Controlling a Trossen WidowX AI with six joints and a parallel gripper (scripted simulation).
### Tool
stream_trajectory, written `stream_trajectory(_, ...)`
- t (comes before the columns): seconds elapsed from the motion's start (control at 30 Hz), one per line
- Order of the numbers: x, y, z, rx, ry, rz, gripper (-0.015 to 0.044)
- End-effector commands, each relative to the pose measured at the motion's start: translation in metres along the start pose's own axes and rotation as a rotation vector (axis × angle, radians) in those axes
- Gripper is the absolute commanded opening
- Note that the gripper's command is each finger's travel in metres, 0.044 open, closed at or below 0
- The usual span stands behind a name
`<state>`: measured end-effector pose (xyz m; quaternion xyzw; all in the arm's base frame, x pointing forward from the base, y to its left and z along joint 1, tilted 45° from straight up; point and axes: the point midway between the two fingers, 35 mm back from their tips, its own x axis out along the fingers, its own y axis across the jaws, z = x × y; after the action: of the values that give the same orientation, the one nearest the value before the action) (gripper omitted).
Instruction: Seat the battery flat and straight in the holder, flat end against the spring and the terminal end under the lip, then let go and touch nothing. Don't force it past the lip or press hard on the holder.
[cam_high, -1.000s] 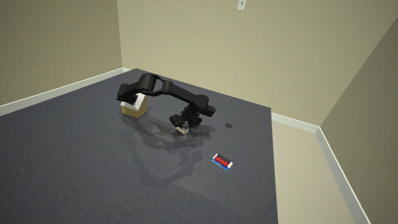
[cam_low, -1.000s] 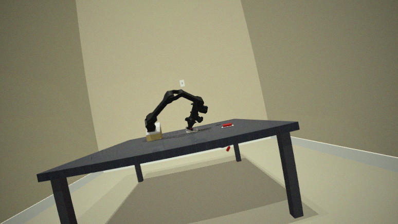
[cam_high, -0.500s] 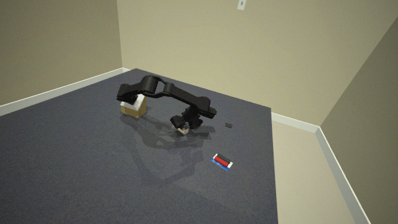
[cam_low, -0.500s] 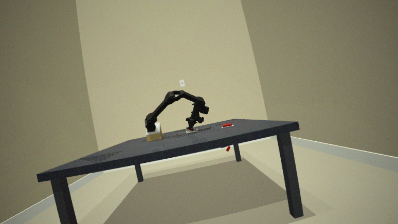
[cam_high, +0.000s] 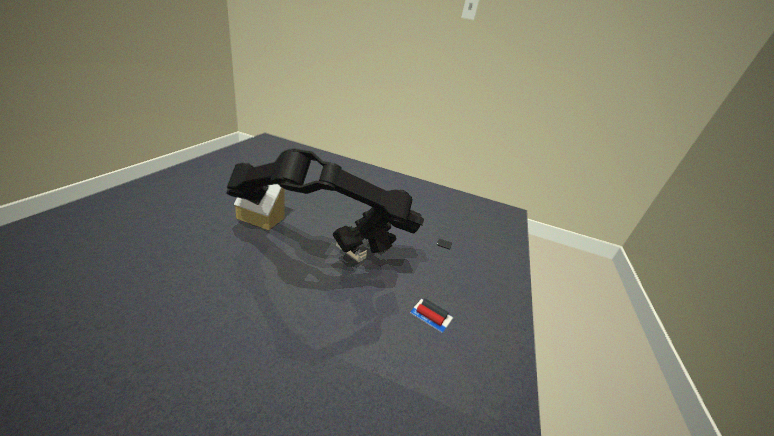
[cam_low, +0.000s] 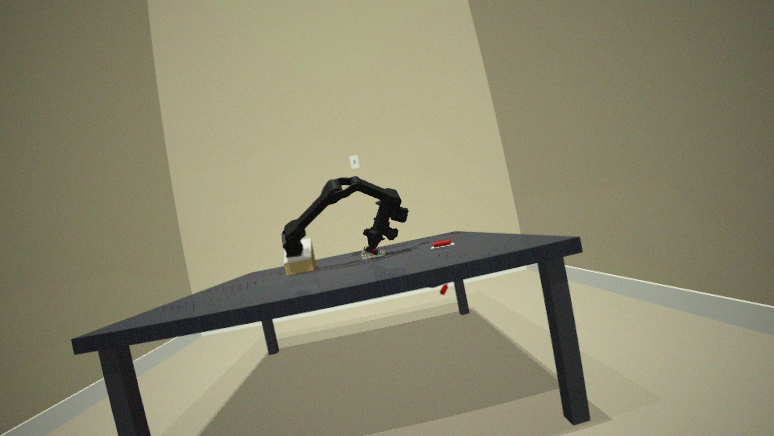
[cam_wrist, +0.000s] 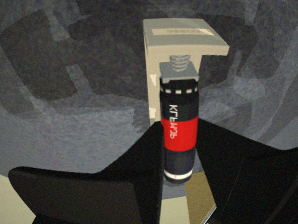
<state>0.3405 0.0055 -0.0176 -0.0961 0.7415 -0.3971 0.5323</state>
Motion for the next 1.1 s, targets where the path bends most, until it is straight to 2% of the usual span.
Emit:
stream_trajectory(0.0,-0.0032,0.0005,0.0055,0.003,-0.009,0.003,0.0062)
stream_trajectory(1.07,-0.0079,0.0007,0.0137,0.003,0.001,-0.008,0.0062)
